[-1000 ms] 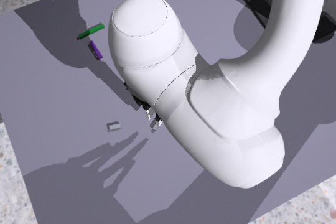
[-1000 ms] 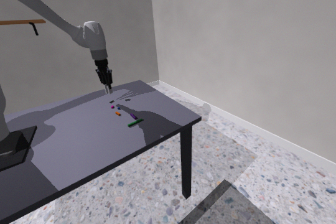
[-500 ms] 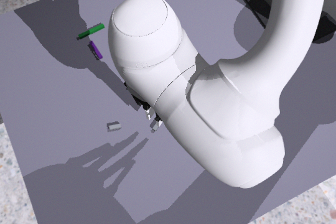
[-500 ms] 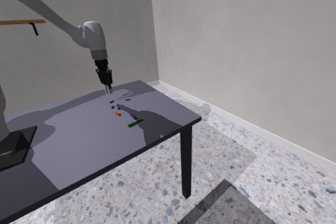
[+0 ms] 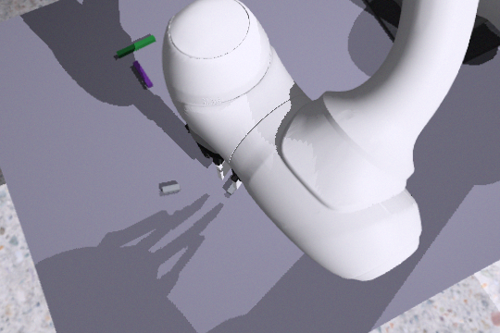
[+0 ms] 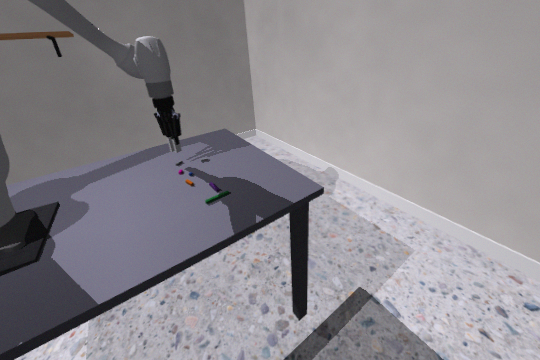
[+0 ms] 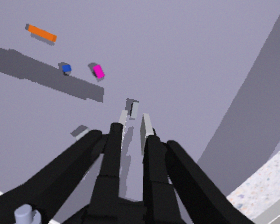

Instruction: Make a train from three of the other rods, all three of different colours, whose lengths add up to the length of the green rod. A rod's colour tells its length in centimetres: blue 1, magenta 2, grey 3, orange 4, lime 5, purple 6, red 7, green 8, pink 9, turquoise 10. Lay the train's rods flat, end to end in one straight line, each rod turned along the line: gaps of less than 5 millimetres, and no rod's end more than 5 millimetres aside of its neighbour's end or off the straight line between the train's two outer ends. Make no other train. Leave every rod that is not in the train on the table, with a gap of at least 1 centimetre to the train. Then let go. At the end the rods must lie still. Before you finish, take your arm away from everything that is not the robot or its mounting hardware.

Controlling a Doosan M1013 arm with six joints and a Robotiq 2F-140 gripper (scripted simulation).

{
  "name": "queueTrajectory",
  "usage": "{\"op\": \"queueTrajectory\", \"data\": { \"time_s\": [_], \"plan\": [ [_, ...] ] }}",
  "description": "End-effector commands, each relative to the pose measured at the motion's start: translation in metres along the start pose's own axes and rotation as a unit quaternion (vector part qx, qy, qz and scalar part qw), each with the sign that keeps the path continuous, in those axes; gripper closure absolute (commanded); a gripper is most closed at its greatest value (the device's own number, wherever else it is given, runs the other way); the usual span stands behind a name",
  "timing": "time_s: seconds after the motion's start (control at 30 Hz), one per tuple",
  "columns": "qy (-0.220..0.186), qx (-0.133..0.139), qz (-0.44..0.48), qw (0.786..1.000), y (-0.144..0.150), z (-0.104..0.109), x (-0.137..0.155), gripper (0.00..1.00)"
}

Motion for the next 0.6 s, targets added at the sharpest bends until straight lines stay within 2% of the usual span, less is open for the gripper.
{"op": "queueTrajectory", "data": {
  "time_s": [0.0, 0.57],
  "plan": [
    [0.000, 0.000, 0.000, 1.000, 0.000, -0.003, 0.000, 0.85],
    [0.000, 0.000, 0.000, 1.000, 0.000, -0.026, 0.000, 0.85]
  ]
}}
Point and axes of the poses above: the point where the finger pads meet when closed, its own z axis back along the fingers, its own y axis across the jaws, x = y × z, the point moved 3 cm from there along z, back along the fingers, and after that the axes turned 12 degrees about -z, right-handed, at the moved point
